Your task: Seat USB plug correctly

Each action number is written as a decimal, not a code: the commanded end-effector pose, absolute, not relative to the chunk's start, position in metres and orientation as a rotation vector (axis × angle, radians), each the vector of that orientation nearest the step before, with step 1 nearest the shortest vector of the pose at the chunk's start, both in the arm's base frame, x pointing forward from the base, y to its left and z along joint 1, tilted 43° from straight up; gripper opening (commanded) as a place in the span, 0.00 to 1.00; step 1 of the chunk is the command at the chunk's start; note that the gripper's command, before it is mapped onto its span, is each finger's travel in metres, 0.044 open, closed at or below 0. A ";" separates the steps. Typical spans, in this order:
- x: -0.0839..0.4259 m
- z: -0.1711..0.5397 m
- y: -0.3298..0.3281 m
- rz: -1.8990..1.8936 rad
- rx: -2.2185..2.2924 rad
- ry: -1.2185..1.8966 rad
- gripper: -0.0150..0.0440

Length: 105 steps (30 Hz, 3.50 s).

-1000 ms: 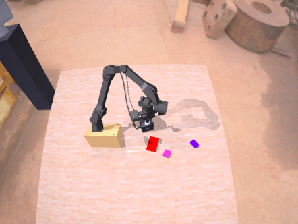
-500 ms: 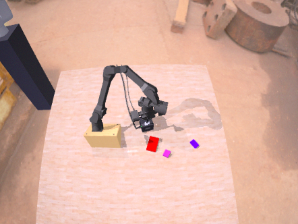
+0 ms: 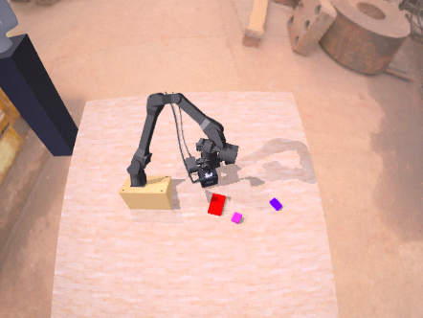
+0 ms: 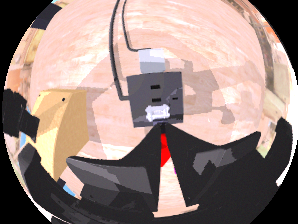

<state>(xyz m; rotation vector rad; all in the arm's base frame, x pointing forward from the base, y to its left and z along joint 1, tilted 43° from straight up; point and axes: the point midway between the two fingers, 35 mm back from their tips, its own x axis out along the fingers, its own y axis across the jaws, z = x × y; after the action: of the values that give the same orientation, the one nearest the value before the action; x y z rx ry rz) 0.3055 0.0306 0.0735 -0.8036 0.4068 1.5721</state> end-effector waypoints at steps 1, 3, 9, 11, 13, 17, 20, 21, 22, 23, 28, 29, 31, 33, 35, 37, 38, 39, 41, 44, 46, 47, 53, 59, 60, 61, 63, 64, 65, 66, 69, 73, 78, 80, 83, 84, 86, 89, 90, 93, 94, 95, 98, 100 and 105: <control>0.305 0.074 0.031 1.576 -0.799 0.400 0.25; 0.305 0.073 0.032 1.577 -0.798 0.398 0.25; 0.305 0.073 0.032 1.579 -0.794 0.394 0.25; 0.305 0.073 0.033 1.579 -0.793 0.393 0.25; 0.305 0.073 0.033 1.580 -0.792 0.392 0.25; 0.305 0.073 0.033 1.581 -0.789 0.389 0.25; 0.305 0.073 0.034 1.582 -0.787 0.387 0.25; 0.305 0.073 0.034 1.582 -0.786 0.386 0.25; 0.305 0.072 0.034 1.583 -0.786 0.385 0.25; 0.305 0.072 0.034 1.583 -0.785 0.385 0.25; 0.304 0.072 0.035 1.584 -0.782 0.381 0.25; 0.304 0.072 0.035 1.585 -0.781 0.381 0.25; 0.304 0.072 0.035 1.585 -0.780 0.379 0.25; 0.304 0.072 0.035 1.586 -0.779 0.378 0.25; 0.304 0.072 0.036 1.586 -0.777 0.377 0.25; 0.304 0.072 0.036 1.587 -0.777 0.376 0.25; 0.304 0.072 0.036 1.587 -0.777 0.376 0.25; 0.304 0.072 0.036 1.587 -0.777 0.376 0.25; 0.304 0.071 0.036 1.587 -0.777 0.376 0.25; 0.304 0.071 0.036 1.587 -0.777 0.376 0.25; 0.304 0.071 0.037 1.587 -0.777 0.376 0.25; 0.304 0.071 0.037 1.587 -0.777 0.376 0.25; 0.304 0.070 0.037 1.587 -0.777 0.376 0.25; 0.304 0.070 0.038 1.587 -0.777 0.376 0.25; 0.304 0.070 0.038 1.587 -0.777 0.376 0.25; 0.304 0.070 0.038 1.587 -0.777 0.376 0.25; 0.304 0.069 0.038 1.587 -0.777 0.376 0.25; 0.304 0.069 0.038 1.587 -0.777 0.376 0.25; 0.304 0.069 0.038 1.587 -0.777 0.376 0.25; 0.304 0.069 0.038 1.587 -0.777 0.376 0.25; 0.304 0.069 0.038 1.587 -0.777 0.376 0.25; 0.304 0.069 0.039 1.587 -0.777 0.376 0.25; 0.304 0.068 0.039 1.587 -0.777 0.376 0.25; 0.304 0.068 0.039 1.587 -0.777 0.376 0.25; 0.304 0.068 0.040 1.587 -0.777 0.376 0.25; 0.304 0.068 0.040 1.587 -0.777 0.376 0.25; 0.304 0.067 0.040 1.587 -0.777 0.376 0.25; 0.304 0.067 0.040 1.587 -0.777 0.376 0.25; 0.305 0.067 0.040 1.587 -0.777 0.376 0.25; 0.305 0.067 0.040 1.587 -0.777 0.376 0.25; 0.305 0.067 0.040 1.587 -0.777 0.376 0.25; 0.305 0.067 0.041 1.587 -0.777 0.376 0.25; 0.305 0.066 0.041 1.587 -0.777 0.376 0.25; 0.305 0.066 0.041 1.587 -0.777 0.376 0.25; 0.305 0.066 0.041 1.587 -0.777 0.376 0.25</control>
<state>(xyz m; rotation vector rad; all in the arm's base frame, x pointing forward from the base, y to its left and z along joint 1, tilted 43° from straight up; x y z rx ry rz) 0.3040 0.0410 0.0660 -0.7813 0.3754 1.5901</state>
